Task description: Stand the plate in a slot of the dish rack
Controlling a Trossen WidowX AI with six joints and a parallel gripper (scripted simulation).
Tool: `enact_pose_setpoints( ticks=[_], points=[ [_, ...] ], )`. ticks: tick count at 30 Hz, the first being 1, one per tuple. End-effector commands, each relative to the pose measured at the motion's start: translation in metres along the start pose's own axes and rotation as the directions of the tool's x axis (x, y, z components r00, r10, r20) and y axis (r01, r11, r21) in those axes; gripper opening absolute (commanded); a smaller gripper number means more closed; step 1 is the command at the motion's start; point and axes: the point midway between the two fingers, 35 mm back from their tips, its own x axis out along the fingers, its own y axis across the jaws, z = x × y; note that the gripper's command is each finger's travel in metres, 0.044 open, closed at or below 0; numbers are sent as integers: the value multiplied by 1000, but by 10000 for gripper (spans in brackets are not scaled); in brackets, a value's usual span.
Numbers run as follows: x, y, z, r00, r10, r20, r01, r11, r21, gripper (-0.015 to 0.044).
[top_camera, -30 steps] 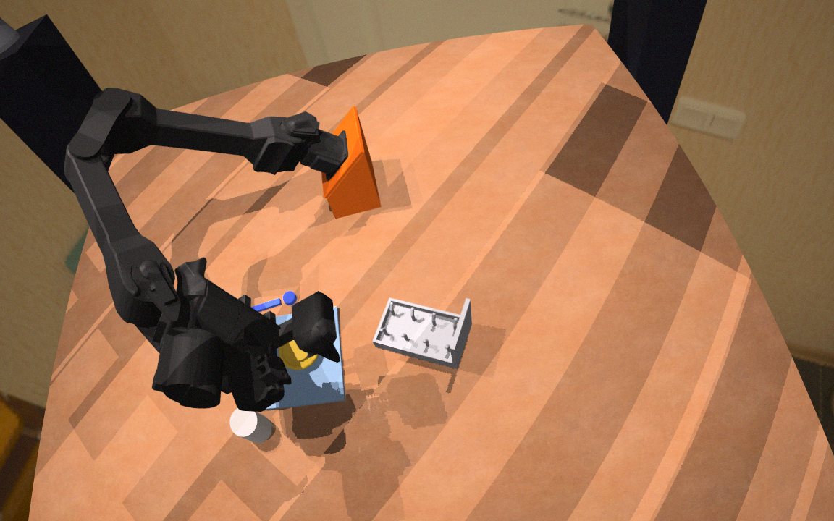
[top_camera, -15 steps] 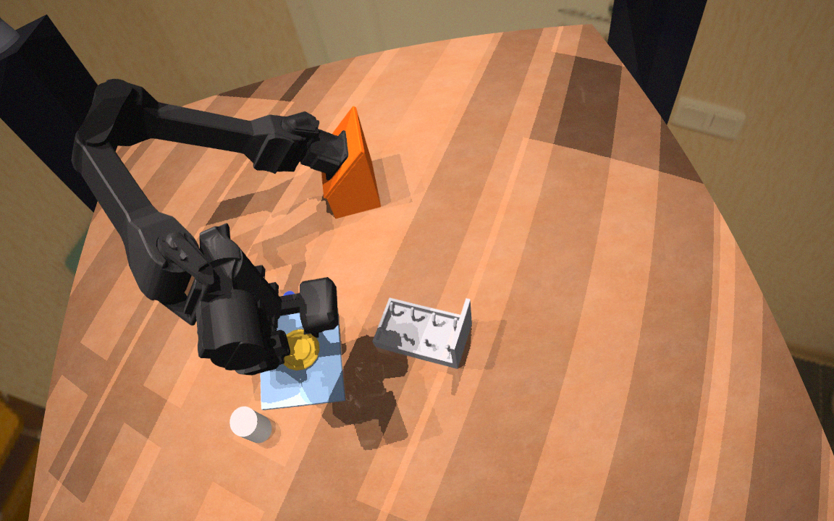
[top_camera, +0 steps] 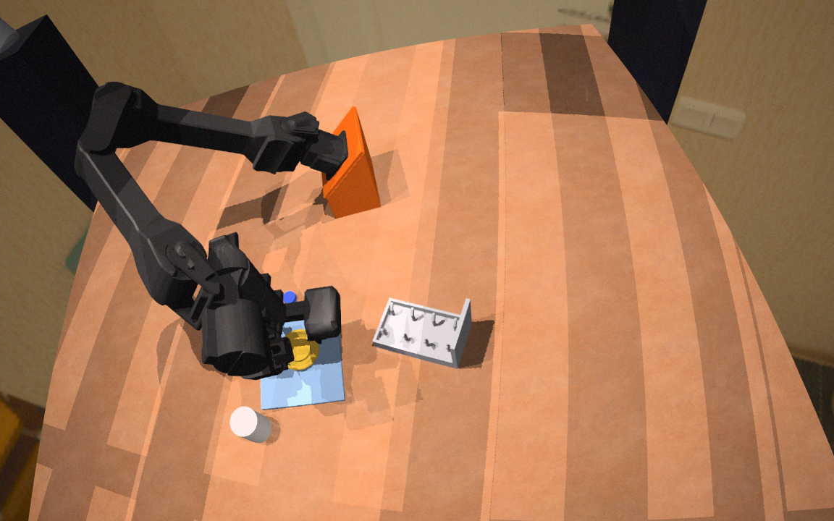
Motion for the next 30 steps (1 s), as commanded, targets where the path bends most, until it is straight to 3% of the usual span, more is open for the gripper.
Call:
enact_pose_setpoints(
  ticks=[1,24,26,30],
  points=[
    [7,0,-1,1000,-5,-5,5,1000,-8,400],
    [41,-2,-4,1000,-10,-4,9,1000,-8,400],
    [41,-2,-4,1000,-10,-4,9,1000,-8,359],
    [41,-2,-4,1000,-10,-4,9,1000,-8,359]
  ],
)
